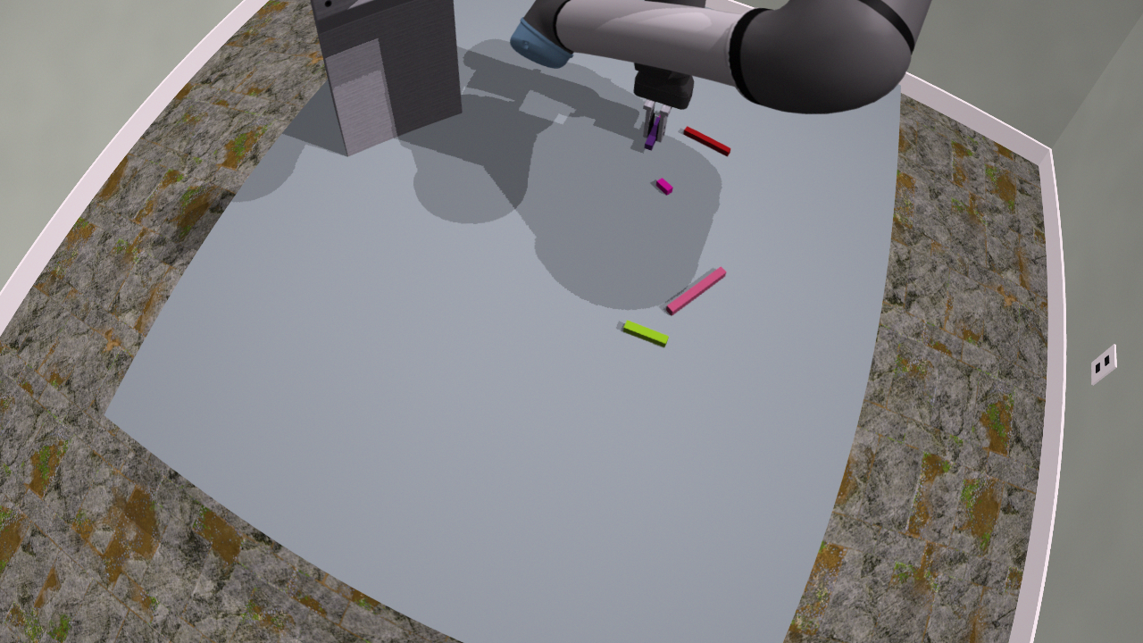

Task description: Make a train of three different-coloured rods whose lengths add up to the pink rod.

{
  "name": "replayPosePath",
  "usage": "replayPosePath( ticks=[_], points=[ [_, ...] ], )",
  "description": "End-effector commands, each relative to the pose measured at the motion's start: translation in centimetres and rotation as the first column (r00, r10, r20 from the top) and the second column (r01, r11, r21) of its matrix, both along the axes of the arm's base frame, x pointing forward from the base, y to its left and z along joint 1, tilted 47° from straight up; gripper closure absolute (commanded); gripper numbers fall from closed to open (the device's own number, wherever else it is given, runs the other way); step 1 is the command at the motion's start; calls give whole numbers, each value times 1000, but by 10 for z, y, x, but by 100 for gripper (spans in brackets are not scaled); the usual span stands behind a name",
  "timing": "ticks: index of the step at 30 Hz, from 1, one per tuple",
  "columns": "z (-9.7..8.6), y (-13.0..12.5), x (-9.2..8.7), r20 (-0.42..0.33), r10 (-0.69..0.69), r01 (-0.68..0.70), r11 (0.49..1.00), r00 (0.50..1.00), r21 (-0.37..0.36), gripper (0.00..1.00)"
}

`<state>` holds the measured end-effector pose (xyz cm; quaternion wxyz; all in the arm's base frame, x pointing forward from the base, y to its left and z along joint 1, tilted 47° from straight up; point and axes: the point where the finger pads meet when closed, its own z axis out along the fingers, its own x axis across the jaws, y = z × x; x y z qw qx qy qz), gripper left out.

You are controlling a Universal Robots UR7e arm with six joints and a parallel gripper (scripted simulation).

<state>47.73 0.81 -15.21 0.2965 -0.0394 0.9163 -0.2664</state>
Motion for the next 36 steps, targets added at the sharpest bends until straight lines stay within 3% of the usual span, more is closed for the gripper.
replayPosePath(
  ticks=[1,36],
  points=[
    [-3,-2,3,2,-1,1,1000,1000,1,76],
    [-8,-5,7,1,0,0,1000,1000,0,76]
  ],
)
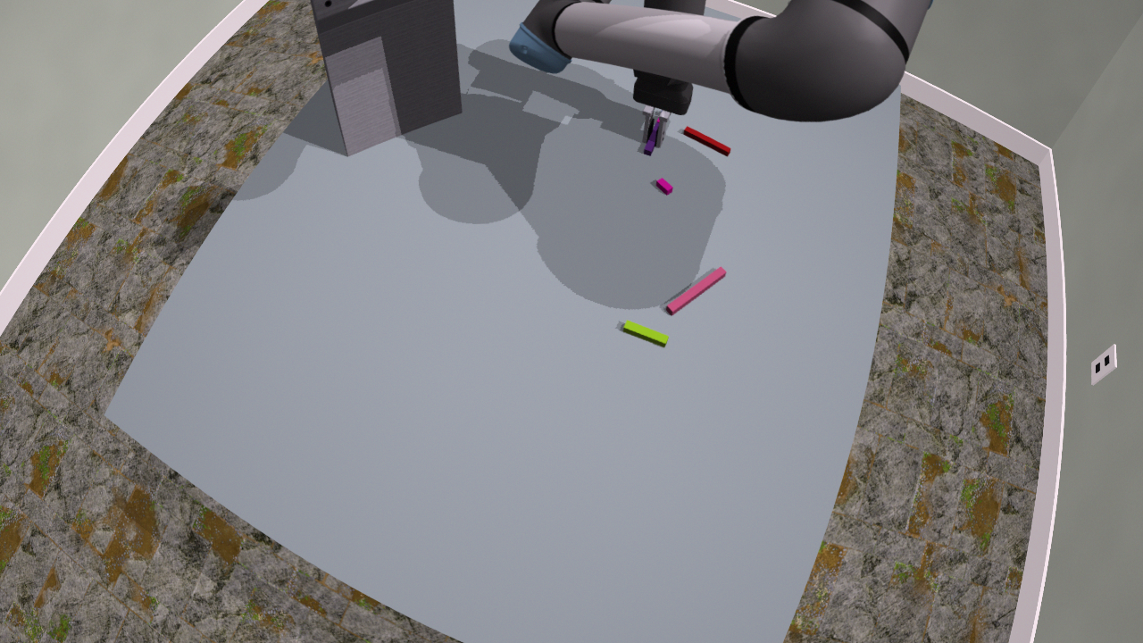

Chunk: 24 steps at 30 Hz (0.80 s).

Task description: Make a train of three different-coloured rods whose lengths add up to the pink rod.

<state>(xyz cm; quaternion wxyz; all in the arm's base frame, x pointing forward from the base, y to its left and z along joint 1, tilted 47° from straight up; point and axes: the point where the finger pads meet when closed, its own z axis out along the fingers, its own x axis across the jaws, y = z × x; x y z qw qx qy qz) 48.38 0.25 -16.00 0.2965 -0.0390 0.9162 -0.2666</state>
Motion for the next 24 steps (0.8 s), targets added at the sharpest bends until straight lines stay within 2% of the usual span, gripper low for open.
replayPosePath(
  ticks=[1,16,17,21,22,24],
  points=[
    [0,0,0,0,1,-1,1000,1000,0,76],
    [0,0,0,0,1,-1,1000,1000,0,76],
    [0,0,0,0,1,-1,1000,1000,0,70],
    [0,0,0,0,1,-1,1000,1000,0,70],
    [0,0,0,0,1,-1,1000,1000,0,64],
    [0,0,0,0,1,-1,1000,1000,0,64]
  ],
)
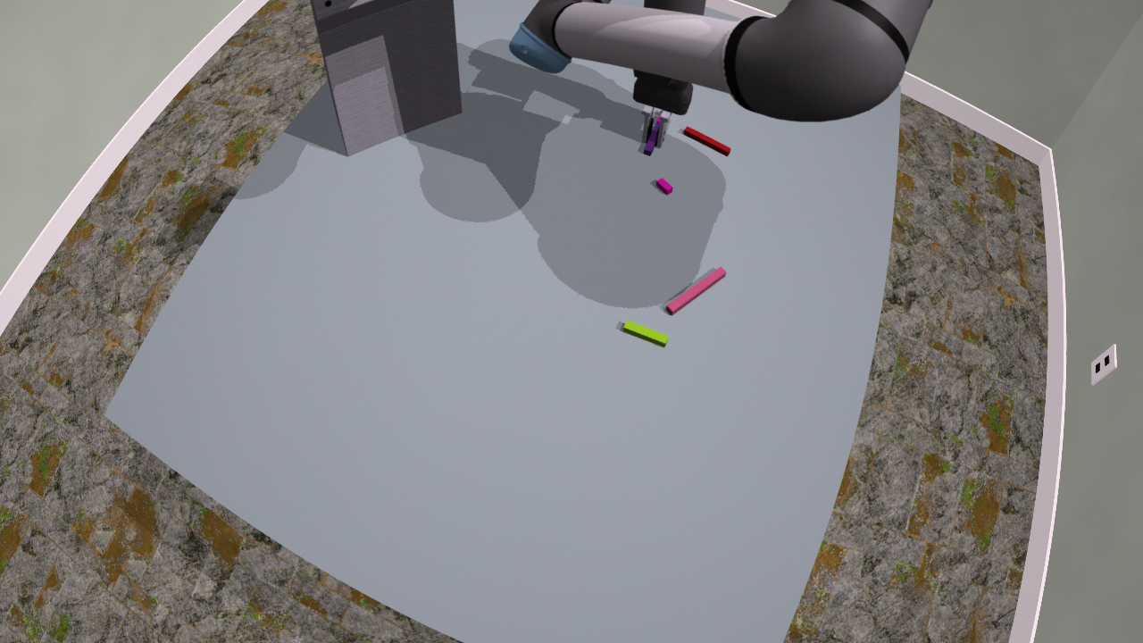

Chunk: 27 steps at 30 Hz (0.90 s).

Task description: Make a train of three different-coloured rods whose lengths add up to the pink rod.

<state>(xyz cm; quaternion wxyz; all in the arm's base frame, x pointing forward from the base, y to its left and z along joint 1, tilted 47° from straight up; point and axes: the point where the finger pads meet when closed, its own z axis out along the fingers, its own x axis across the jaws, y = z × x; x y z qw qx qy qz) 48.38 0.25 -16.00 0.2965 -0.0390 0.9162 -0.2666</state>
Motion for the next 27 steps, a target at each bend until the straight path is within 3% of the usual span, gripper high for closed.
replayPosePath(
  ticks=[1,3,7,20,27],
  points=[
    [0,0,0,0,1,-1,1000,1000,0,58],
    [0,0,0,0,1,-1,1000,1000,0,58],
    [0,0,0,0,1,-1,1000,1000,0,46],
    [1,1,-1,0,1,-1,1000,1000,0,46],
    [14,10,-12,-1,2,-2,1000,1000,0,46]
  ],
)
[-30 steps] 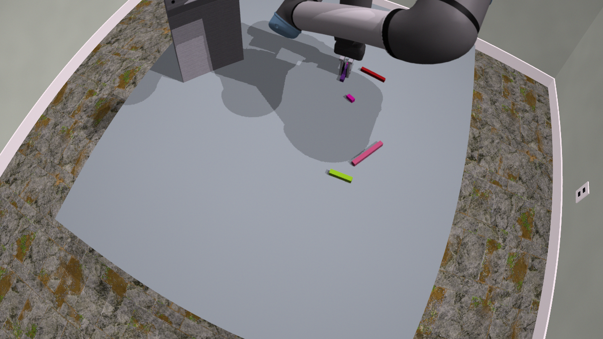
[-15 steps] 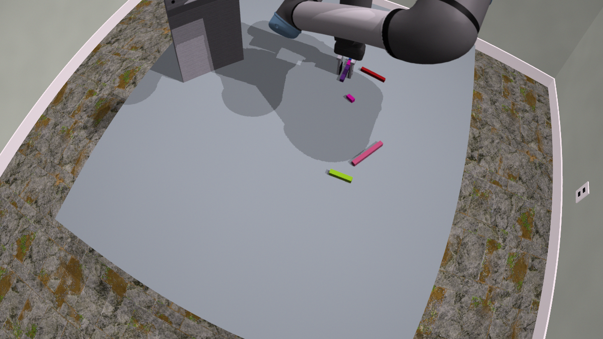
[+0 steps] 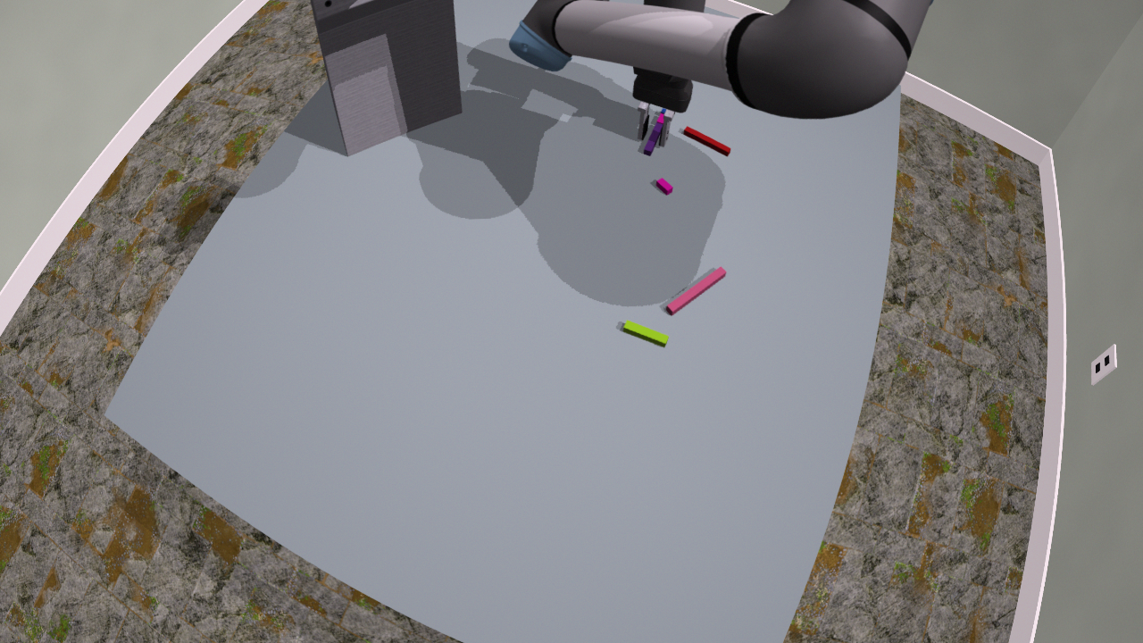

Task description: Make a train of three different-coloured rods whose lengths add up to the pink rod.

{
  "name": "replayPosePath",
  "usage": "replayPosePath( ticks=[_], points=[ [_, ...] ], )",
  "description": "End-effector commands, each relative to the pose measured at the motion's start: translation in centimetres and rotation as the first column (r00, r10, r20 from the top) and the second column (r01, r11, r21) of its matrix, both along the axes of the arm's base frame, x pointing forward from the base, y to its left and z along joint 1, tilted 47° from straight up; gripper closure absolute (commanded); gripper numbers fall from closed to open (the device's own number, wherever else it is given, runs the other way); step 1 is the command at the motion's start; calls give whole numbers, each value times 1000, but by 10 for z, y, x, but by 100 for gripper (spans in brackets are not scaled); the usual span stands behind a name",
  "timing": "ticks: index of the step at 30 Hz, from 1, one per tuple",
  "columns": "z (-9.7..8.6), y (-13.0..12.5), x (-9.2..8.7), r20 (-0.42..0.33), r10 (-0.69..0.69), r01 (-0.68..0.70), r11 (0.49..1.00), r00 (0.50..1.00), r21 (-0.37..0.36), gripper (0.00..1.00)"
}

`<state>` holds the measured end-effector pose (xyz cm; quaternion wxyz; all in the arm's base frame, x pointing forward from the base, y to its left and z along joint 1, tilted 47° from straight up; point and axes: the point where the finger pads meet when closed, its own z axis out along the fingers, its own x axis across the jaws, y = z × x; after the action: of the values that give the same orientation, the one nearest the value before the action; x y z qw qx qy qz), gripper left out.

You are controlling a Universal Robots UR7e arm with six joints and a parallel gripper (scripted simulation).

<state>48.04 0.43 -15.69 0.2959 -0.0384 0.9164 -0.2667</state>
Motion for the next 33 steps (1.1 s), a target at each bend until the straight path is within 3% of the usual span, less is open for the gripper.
replayPosePath(
  ticks=[1,14,24,25,33],
  points=[
    [11,8,-9,0,3,-3,1000,1000,0,46],
    [52,36,-43,0,3,-3,1000,1000,0,46],
    [59,41,-49,0,3,-3,1000,1000,0,46],
    [59,41,-48,1,3,-3,1000,1000,0,0],
    [59,40,-47,2,2,-2,1000,1000,0,0]
  ],
)
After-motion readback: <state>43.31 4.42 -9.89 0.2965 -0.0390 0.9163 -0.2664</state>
